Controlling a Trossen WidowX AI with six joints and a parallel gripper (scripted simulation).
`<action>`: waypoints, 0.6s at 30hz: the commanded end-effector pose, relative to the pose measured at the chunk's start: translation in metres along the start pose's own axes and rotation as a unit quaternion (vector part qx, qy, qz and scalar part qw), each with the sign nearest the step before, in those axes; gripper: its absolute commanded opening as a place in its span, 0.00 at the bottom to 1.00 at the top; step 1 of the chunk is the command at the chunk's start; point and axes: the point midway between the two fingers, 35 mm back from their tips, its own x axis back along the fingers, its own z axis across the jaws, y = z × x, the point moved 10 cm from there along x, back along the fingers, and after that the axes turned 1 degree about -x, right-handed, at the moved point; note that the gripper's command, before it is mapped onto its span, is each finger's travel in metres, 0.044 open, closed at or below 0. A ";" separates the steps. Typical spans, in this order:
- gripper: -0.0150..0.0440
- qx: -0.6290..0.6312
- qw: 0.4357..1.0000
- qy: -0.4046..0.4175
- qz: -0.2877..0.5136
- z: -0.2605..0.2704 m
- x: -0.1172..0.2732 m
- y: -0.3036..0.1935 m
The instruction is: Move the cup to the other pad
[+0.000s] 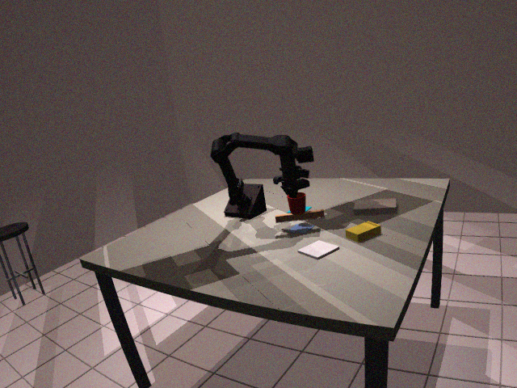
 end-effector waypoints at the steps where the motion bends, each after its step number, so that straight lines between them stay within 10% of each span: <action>1: 0.25 0.001 1.000 0.002 -0.001 0.010 0.000 0.006; 18: 0.25 0.001 1.000 0.002 -0.002 0.047 0.002 0.031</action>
